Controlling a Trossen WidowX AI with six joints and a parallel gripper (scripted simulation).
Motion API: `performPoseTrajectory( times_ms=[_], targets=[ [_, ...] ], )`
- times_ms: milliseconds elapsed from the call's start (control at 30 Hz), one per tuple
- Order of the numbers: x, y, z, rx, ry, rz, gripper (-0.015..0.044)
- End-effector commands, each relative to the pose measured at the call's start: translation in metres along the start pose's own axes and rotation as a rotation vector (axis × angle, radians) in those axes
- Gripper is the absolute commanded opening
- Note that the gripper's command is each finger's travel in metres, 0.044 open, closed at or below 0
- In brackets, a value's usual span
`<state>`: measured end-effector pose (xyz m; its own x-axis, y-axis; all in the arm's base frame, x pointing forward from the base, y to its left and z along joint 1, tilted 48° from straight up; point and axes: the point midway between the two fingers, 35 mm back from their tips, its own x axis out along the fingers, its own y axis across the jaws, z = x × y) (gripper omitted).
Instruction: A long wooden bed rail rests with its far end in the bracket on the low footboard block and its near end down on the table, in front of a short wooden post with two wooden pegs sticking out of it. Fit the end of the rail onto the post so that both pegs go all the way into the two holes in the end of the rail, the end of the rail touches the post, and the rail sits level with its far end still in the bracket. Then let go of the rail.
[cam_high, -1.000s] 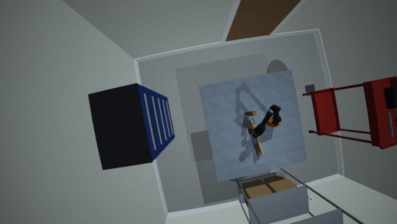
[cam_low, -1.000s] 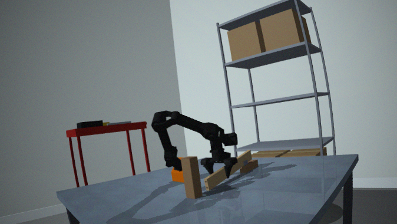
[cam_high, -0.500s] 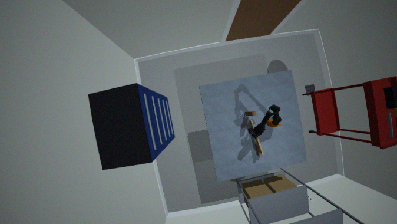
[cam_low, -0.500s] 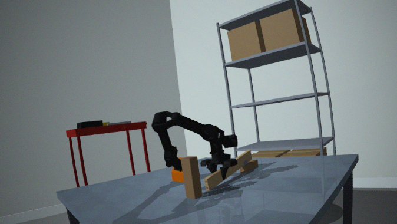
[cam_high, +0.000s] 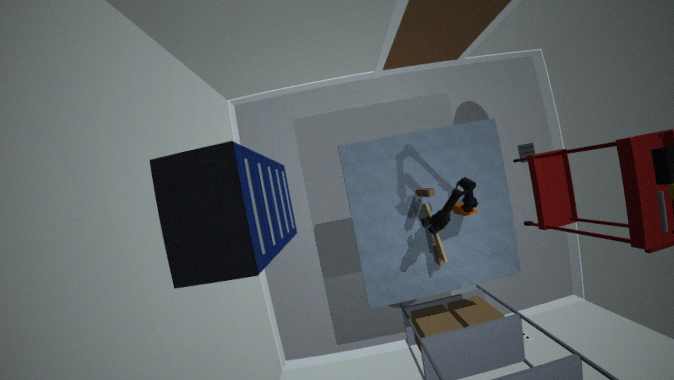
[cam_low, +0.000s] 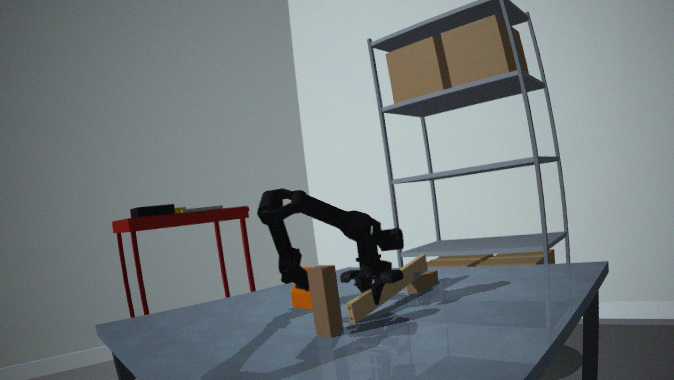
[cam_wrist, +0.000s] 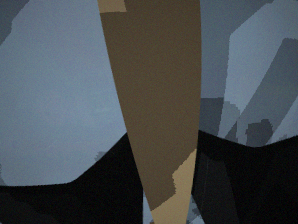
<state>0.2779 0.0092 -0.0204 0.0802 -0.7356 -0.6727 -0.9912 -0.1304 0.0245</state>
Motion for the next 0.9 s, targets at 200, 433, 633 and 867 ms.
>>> performPoseTrajectory(
  times_ms=[200,433,633,867],
  targets=[
    [0.0,0.0,0.0,-0.002,0.003,-0.001,0.0],
    [-0.003,0.0,0.0,-0.002,0.003,-0.001,0.0],
    [-0.006,0.0,0.0,-0.002,0.003,-0.001,0.0],
    [-0.01,-0.001,0.0,-0.002,0.003,-0.001,0.0]
  ],
)
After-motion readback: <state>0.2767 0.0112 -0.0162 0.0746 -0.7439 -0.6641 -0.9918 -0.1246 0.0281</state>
